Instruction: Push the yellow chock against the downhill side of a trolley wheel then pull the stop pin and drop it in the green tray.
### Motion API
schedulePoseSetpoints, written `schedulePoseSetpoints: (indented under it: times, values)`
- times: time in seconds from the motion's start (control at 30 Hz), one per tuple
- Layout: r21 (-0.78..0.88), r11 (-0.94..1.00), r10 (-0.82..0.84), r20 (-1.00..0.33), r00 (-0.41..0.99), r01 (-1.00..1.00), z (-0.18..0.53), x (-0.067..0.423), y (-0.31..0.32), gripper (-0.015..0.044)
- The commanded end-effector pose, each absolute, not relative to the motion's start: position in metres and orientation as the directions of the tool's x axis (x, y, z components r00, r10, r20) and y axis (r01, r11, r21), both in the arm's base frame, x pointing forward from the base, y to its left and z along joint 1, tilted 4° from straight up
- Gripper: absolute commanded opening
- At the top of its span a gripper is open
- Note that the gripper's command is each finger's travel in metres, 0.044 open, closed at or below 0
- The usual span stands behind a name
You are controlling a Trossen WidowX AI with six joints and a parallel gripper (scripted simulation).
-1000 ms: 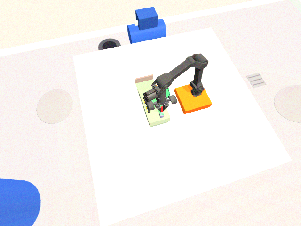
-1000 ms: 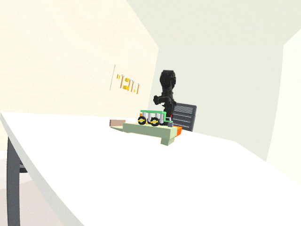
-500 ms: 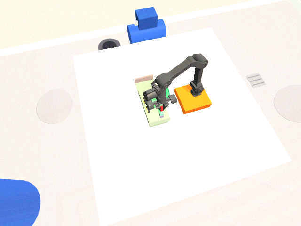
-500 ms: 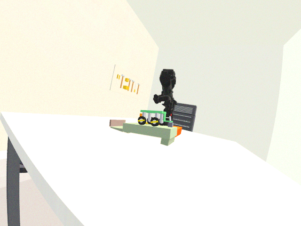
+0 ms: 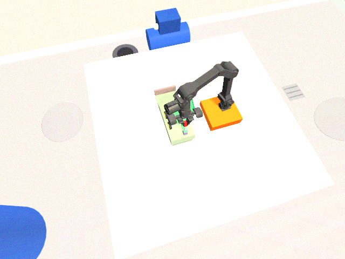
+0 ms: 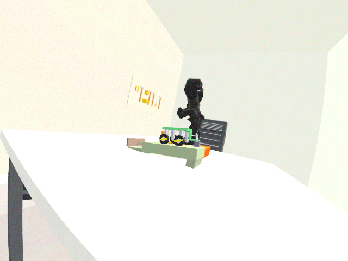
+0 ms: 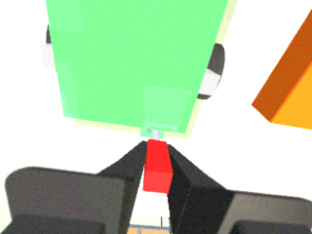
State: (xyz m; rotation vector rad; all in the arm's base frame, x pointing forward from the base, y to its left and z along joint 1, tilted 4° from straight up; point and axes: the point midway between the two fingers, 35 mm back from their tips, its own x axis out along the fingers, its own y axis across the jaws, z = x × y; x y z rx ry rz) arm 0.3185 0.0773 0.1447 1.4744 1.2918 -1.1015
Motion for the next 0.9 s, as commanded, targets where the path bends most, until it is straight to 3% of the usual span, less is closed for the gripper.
schedulePoseSetpoints:
  times: [0.0,0.87]
  values:
    - [0.063,-0.086,0.236,-0.968,0.082,0.994,0.1504,0.3185,0.0777,0.0000]
    - [0.063,-0.086,0.236,-0.968,0.082,0.994,0.1602,0.3177,0.0769,0.0000]
